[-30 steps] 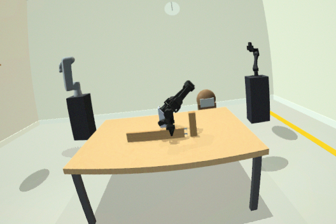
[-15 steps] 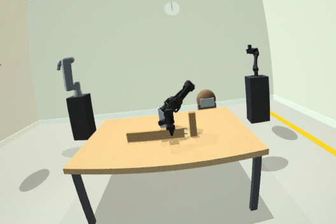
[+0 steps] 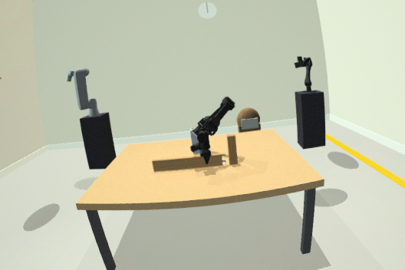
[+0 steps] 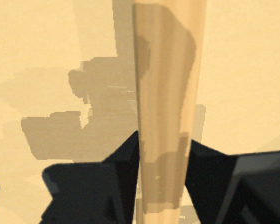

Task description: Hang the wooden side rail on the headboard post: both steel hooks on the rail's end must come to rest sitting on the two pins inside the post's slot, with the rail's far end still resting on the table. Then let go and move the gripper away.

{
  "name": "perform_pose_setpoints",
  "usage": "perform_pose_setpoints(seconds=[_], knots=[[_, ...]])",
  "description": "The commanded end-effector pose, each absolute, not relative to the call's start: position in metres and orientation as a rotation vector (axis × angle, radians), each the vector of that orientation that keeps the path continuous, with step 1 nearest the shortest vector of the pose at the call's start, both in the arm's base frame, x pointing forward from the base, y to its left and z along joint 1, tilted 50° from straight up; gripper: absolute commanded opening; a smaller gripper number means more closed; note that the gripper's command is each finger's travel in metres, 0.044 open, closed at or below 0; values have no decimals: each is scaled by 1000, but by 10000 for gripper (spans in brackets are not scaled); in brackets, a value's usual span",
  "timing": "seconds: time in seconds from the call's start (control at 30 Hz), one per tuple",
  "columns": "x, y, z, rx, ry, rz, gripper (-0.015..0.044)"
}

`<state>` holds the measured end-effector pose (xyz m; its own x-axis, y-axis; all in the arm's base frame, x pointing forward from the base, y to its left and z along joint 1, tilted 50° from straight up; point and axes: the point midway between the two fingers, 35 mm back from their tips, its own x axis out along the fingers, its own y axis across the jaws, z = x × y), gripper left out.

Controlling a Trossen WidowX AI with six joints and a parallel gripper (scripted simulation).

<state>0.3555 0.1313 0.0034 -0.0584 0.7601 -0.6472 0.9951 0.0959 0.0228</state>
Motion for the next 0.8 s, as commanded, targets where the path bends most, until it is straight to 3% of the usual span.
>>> perform_pose_setpoints(seconds=[0.0, 0.77], knots=[[357, 130, 5, 1712, 1867, -590, 0], [357, 127, 7, 1712, 1867, -591, 0]])
